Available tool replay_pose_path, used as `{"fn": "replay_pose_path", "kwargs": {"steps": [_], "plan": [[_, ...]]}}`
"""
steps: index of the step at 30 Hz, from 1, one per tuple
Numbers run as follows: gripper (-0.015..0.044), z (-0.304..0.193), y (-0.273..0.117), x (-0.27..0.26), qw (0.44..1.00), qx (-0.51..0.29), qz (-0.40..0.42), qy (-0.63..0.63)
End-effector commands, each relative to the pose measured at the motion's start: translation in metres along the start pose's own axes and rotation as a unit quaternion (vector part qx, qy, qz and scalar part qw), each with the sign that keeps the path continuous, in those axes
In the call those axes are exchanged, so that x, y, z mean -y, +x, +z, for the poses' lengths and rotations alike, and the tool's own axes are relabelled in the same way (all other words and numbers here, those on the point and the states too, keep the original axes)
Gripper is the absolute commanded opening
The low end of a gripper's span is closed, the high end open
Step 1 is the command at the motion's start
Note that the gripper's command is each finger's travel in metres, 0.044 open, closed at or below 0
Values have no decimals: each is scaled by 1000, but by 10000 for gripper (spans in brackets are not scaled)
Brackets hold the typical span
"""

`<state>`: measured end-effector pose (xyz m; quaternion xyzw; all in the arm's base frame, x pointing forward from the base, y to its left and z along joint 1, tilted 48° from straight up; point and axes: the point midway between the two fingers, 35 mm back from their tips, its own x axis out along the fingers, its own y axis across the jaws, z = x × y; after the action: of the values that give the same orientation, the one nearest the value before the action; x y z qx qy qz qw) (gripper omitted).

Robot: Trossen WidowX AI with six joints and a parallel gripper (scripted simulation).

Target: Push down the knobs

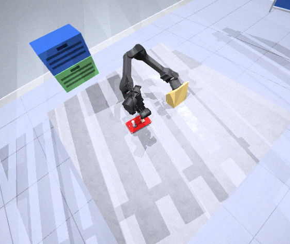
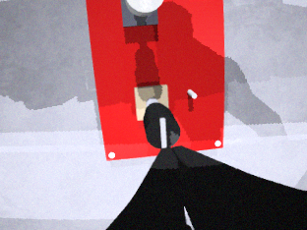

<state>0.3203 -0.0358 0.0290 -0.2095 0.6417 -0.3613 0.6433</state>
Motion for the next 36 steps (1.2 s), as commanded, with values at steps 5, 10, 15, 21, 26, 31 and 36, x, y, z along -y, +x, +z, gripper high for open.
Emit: {"fn": "replay_pose_path", "kwargs": {"steps": [5,10,15,21,26,31,36], "plan": [[0,-1,7,0,1000,1,-2,-3],[0,-1,15,0,1000,1,-2,-3],[0,-1,23,0,1000,1,-2,-3],[0,-1,22,0,1000,1,-2,-3],[0,-1,22,0,1000,1,-2,-3],[0,-1,24,0,1000,1,-2,-3],[0,-1,25,0,1000,1,-2,-3]]}}
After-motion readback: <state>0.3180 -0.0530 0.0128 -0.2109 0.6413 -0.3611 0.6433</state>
